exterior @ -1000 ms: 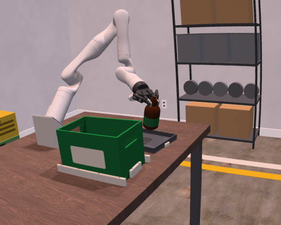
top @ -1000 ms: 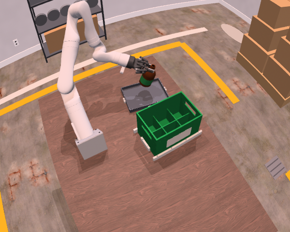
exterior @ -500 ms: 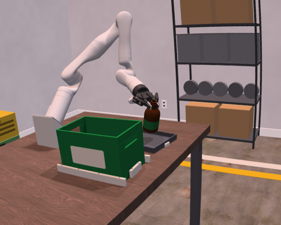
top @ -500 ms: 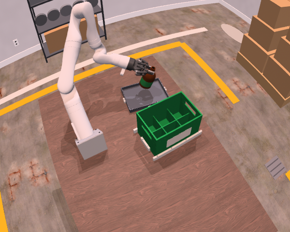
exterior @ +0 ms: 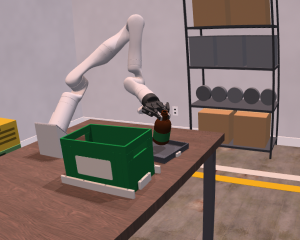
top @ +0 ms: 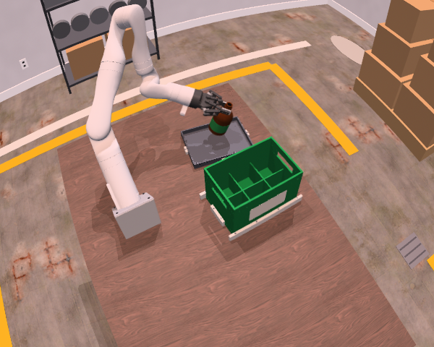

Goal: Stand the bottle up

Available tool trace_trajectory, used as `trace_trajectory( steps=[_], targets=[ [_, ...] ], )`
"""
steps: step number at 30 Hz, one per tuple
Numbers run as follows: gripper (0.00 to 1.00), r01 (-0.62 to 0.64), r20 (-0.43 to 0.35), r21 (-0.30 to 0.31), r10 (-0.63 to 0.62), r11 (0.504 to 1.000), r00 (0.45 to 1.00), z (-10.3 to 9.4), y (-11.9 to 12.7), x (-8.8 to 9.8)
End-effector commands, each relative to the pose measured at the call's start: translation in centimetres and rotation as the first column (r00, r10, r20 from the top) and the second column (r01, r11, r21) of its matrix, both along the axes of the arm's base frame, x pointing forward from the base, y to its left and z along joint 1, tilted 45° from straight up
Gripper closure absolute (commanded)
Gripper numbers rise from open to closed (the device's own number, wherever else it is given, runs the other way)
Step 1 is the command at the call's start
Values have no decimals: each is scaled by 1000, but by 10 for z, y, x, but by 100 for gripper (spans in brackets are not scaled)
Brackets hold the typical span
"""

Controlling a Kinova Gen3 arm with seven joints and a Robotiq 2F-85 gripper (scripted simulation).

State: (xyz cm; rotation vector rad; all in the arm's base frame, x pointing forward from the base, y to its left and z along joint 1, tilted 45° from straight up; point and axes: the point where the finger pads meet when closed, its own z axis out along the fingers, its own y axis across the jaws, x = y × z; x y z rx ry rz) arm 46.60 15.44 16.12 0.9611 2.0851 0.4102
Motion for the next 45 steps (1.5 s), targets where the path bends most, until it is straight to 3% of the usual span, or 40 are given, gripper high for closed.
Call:
trace_trajectory(
  steps=[1,45],
  targets=[
    [100,-1,6,4,1,1000,1000,-2,5,1],
    [100,-2,5,3,2,1000,1000,-11,14,-1]
  ],
)
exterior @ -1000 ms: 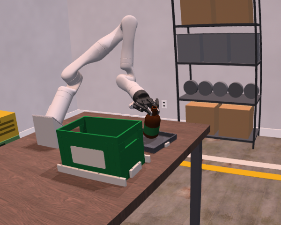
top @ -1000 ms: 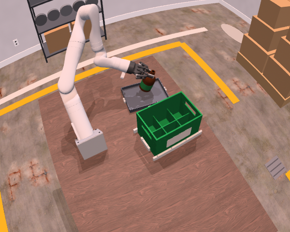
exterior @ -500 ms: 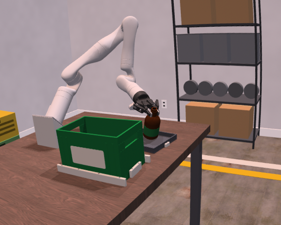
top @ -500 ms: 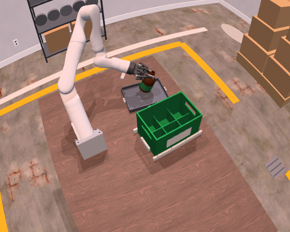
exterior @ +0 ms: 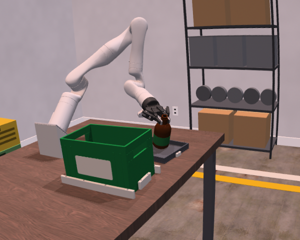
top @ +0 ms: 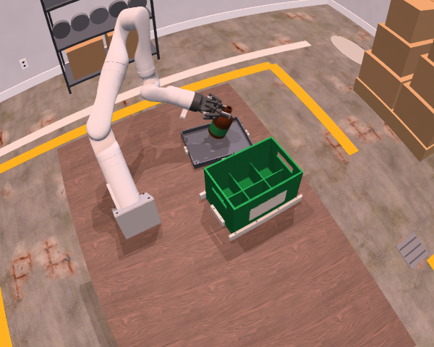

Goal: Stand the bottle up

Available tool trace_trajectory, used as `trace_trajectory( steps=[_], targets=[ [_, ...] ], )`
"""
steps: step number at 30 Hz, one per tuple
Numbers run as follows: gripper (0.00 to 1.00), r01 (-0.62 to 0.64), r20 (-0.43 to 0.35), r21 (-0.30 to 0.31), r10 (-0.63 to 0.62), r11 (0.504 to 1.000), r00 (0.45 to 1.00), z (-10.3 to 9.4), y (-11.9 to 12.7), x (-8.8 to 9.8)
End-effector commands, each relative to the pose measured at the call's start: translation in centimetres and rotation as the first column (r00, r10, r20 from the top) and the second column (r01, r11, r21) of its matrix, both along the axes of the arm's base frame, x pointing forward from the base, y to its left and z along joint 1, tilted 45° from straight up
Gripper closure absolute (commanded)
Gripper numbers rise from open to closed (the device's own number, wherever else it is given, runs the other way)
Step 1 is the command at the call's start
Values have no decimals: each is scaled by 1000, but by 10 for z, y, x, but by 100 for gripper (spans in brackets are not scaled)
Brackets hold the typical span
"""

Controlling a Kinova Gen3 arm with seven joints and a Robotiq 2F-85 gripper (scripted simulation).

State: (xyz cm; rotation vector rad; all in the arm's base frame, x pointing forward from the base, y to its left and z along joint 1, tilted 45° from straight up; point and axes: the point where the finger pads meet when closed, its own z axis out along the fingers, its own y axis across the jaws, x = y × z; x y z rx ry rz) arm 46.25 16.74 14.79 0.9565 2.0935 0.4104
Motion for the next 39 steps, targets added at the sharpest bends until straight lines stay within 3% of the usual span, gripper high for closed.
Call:
trace_trajectory(
  steps=[1,22,23,39],
  targets=[
    [100,4,11,4,-5,1000,1000,3,1,3],
    [100,4,11,4,-5,1000,1000,3,1,3],
    [0,4,11,4,-5,1000,1000,3,1,3],
    [0,5,11,4,-5,1000,1000,2,0,3]
  ],
)
